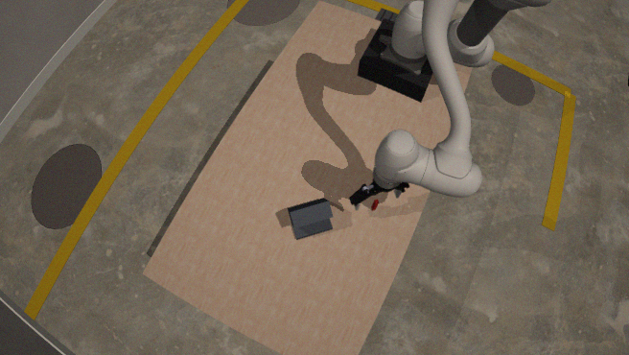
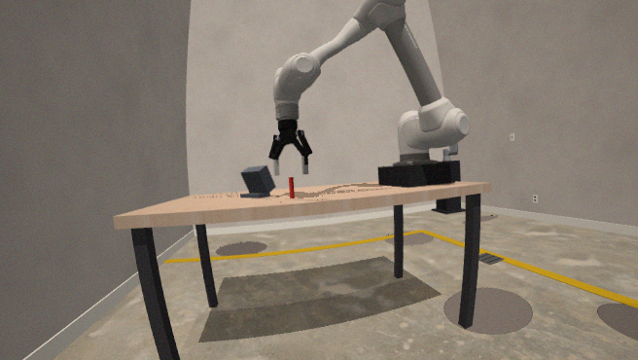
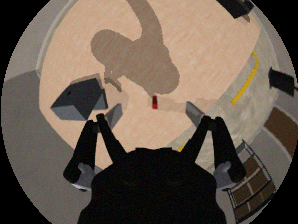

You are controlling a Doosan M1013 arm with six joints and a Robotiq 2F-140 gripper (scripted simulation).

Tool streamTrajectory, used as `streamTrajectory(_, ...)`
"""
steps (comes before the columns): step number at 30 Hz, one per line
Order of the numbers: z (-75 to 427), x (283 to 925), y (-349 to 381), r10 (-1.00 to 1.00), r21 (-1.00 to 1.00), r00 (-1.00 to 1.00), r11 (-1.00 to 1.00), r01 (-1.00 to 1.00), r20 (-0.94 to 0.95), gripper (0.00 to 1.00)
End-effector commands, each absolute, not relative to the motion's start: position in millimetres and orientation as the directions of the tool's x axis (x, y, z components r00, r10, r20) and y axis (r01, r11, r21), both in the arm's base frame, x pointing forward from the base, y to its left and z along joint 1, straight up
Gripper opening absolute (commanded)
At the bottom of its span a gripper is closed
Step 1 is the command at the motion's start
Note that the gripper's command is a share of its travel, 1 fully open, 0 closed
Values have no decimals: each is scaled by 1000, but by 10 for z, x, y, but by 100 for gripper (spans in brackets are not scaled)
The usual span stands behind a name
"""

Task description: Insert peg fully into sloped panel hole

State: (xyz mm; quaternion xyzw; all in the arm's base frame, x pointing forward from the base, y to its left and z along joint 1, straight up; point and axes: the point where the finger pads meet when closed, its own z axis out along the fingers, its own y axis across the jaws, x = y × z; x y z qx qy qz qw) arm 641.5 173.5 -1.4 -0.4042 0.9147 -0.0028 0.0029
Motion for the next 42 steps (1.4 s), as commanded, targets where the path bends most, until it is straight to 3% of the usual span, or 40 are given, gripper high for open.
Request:
streamTrajectory(1, -93, 6379, 1782, -739, 0, -673, 673, -739, -2, 100)
streamTrajectory(20, -274, 6372, 1795, -739, 0, -673, 673, -739, -2, 100)
streamTrajectory(42, -234, 6396, 1751, -741, -5, -671, 671, -741, -1, 64)
